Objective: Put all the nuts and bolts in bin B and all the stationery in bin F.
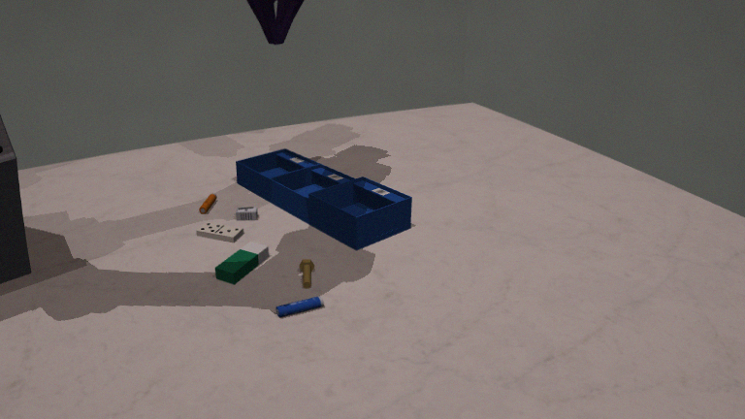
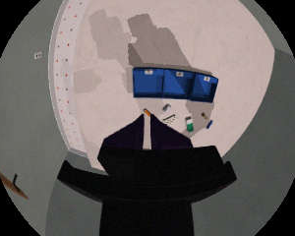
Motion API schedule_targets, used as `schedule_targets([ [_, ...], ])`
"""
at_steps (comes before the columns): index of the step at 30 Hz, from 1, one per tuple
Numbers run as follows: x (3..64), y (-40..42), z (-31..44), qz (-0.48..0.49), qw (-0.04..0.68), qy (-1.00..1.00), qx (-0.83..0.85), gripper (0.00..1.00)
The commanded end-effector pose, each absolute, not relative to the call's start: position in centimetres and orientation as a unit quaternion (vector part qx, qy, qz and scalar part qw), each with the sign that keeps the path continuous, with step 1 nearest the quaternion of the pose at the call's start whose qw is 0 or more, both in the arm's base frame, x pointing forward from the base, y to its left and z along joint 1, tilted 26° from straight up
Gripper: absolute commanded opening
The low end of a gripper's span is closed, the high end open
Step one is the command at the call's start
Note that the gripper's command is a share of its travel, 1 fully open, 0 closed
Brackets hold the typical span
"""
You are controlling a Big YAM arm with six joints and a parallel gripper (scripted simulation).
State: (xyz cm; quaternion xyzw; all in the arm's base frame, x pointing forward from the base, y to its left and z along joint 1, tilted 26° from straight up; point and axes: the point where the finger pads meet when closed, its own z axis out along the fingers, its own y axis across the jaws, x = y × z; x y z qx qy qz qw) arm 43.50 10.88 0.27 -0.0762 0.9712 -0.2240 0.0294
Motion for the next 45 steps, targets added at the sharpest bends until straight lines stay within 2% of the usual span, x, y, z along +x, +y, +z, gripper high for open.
schedule_targets([
  [1, 45.5, 13.5, 4.7, -0.211, 0.065, 0.973, -0.063, 0.08],
  [6, 45.6, 11.9, 3.1, -0.219, 0.045, 0.973, -0.051, 0.08],
  [7, 43.5, 11.0, 1.7, -0.227, 0.022, 0.972, -0.056, 0.08],
  [45, 43.7, 11.6, 1.2, -0.224, 0.032, 0.972, -0.062, 0.08],
])
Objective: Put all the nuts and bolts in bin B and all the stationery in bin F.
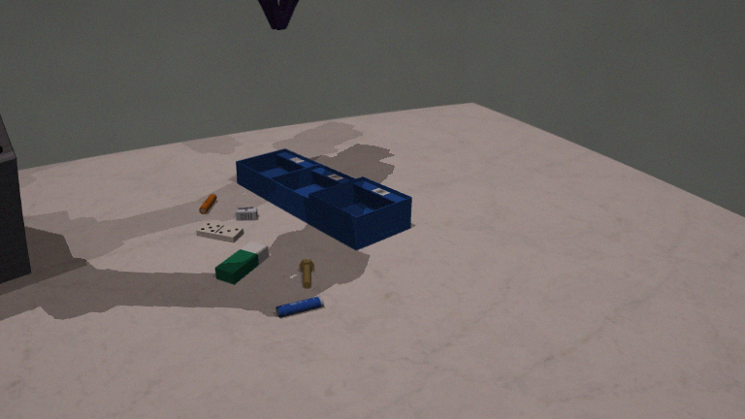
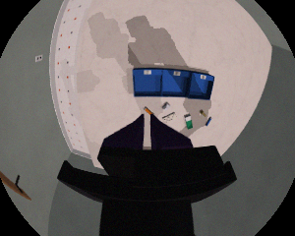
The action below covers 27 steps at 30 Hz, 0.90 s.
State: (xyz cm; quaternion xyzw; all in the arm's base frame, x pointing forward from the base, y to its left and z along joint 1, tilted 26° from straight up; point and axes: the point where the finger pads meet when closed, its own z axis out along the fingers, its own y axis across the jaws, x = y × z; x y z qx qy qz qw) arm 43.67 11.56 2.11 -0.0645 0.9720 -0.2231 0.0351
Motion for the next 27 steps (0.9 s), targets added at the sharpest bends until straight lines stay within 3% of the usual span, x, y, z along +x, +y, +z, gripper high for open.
schedule_targets([
  [1, 43.7, 11.6, 1.2, -0.224, 0.033, 0.972, -0.062, 0.08],
  [12, 43.6, 11.6, 1.1, -0.224, 0.032, 0.972, -0.062, 0.08],
  [13, 43.7, 10.3, 1.4, -0.222, 0.043, 0.974, -0.028, 0.28],
  [27, 40.4, -0.9, 1.3, -0.210, 0.080, 0.955, 0.193, 0.28],
])
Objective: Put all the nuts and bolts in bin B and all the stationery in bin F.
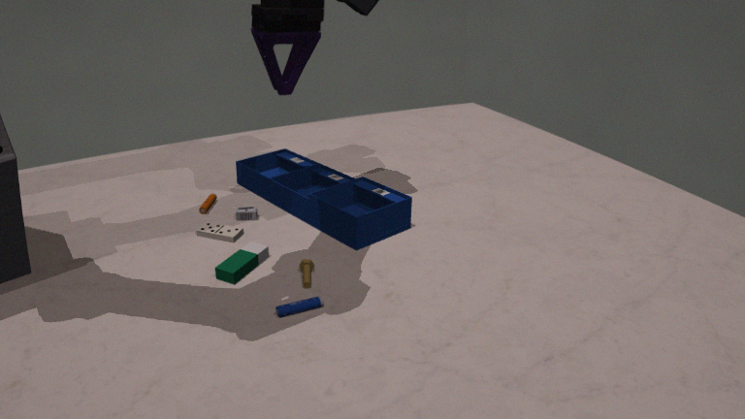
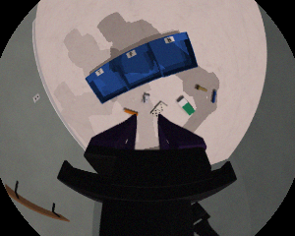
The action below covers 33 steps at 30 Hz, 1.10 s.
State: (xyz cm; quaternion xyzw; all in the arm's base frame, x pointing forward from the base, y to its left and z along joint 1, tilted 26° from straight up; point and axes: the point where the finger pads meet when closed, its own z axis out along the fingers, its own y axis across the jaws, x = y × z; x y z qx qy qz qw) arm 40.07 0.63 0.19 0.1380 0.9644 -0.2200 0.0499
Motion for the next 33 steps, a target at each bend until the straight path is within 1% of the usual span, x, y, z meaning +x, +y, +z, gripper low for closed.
schedule_targets([
  [1, 40.4, -0.9, 1.3, -0.210, 0.080, 0.955, 0.193, 0.28],
  [17, 36.5, -12.9, 0.0, -0.185, 0.119, 0.871, 0.440, 0.28],
  [19, 36.5, -12.9, 0.0, -0.185, 0.119, 0.871, 0.440, 0.28],
  [20, 36.3, -13.7, -0.1, -0.181, 0.124, 0.850, 0.479, 0.28],
  [24, 35.3, -16.9, -0.4, -0.169, 0.131, 0.822, 0.529, 0.28],
  [33, 35.7, -16.0, -0.4, -0.143, 0.146, 0.743, 0.637, 0.28],
])
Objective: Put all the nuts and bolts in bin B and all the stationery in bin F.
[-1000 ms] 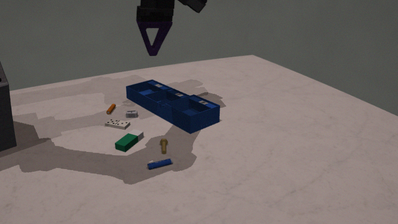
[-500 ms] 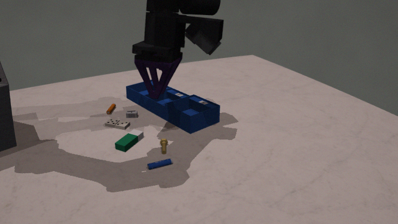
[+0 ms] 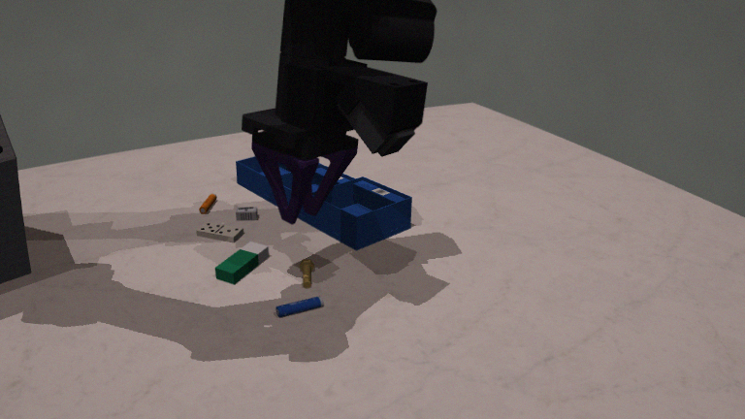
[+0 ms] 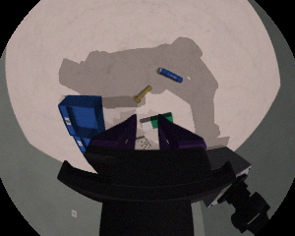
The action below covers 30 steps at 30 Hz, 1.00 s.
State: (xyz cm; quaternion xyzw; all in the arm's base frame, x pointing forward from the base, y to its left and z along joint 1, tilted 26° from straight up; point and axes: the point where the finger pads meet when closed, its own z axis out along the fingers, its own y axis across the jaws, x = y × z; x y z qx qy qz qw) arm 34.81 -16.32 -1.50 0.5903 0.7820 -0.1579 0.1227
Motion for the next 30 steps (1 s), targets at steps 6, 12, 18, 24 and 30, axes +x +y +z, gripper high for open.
schedule_targets([
  [6, 35.8, -16.1, -0.2, -0.128, 0.157, 0.697, 0.688, 0.28],
  [12, 35.9, -16.9, 0.1, -0.115, 0.169, 0.646, 0.736, 0.28],
  [18, 36.2, -16.8, 0.4, -0.101, 0.183, 0.596, 0.775, 0.28],
  [24, 36.3, -16.8, 0.4, -0.086, 0.200, 0.548, 0.808, 0.28],
  [30, 36.0, -16.3, 0.3, -0.062, 0.229, 0.491, 0.838, 0.28],
])
